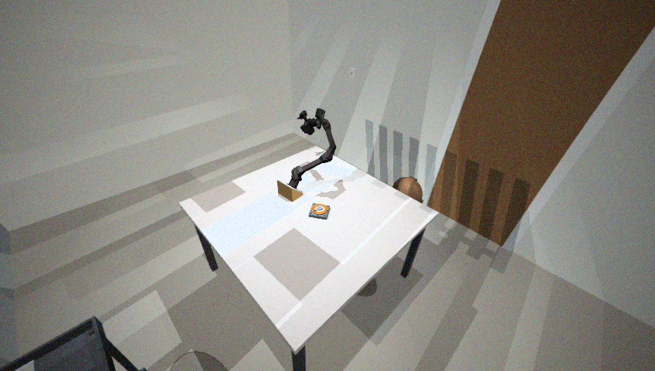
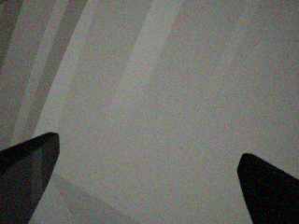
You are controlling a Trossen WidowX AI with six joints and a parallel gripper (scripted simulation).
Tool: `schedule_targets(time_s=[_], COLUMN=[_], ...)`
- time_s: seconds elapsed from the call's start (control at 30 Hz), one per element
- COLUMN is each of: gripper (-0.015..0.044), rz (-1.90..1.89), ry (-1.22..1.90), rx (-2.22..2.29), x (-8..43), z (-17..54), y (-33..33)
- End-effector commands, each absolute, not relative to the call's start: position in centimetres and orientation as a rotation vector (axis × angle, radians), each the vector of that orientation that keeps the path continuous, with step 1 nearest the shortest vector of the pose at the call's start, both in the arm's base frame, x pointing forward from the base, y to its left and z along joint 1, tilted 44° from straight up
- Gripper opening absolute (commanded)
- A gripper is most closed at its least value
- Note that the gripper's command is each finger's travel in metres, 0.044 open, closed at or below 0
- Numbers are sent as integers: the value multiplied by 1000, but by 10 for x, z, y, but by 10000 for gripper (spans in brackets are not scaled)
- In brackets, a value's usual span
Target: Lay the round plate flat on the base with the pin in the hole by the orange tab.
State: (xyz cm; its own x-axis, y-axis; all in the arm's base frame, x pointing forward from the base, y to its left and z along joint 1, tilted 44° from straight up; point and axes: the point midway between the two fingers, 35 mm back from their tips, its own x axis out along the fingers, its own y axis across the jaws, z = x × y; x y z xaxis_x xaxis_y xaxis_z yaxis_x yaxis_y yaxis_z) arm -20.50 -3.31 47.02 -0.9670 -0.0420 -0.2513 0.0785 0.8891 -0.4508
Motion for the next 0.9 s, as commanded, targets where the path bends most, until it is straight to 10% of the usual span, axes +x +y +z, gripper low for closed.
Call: schedule_targets(time_s=[0.0,0.47,0.87], gripper=[374,6,0], rz=[-687,-651,-477], ry=[2793,2153,1742], rx=[15,-461,-533], x=[-206,-190,-86], z=[469,362,281], y=[-36,-222,-313])
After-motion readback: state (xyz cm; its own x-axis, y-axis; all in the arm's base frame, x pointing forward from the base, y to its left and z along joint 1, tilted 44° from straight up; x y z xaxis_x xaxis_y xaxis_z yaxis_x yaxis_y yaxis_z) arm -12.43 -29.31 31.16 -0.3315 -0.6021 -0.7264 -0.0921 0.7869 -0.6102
